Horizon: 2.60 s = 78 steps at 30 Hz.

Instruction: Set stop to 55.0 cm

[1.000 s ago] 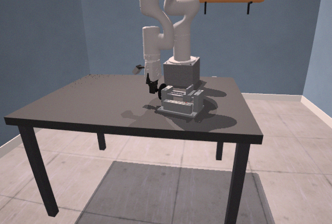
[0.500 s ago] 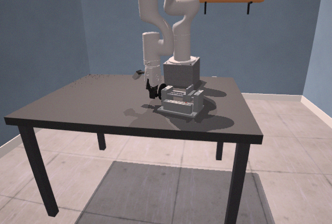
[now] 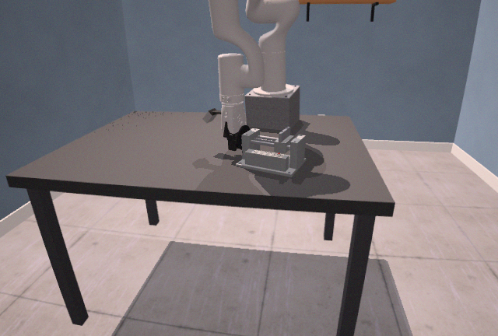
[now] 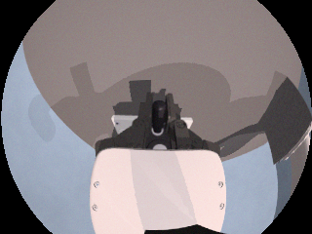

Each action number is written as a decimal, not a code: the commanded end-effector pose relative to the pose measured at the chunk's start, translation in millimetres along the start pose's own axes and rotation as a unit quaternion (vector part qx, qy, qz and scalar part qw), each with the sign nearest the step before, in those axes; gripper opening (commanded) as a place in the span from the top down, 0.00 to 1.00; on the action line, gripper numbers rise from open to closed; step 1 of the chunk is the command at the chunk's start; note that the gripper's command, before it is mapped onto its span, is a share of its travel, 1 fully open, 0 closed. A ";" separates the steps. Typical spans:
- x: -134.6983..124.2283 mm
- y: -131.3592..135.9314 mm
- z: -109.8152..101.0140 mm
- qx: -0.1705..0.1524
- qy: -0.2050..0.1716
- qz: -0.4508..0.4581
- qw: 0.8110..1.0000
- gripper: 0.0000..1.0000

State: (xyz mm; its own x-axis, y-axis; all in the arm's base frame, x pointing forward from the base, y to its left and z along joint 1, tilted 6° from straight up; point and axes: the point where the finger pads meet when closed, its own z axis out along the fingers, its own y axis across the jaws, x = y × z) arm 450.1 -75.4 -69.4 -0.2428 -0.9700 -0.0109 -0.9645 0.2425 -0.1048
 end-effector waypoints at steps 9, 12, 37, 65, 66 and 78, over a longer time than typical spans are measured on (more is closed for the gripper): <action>-0.1 19.8 -4.2 0.003 0.000 0.000 1.000 0.94; -0.1 23.6 -7.0 0.003 0.000 0.000 1.000 0.94; -0.1 34.7 -31.7 0.003 0.000 0.000 1.000 0.94; -0.1 26.7 -52.0 0.003 0.000 0.000 1.000 0.94; -0.1 26.2 -52.5 0.003 0.000 0.000 1.000 0.94; -0.1 21.5 -56.8 0.003 0.000 0.000 1.000 0.94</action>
State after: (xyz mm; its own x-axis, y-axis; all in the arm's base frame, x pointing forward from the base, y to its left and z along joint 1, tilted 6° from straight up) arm 420.6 -68.6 -17.4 -0.2432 -0.9699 -0.0106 -0.9641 0.2429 -0.1071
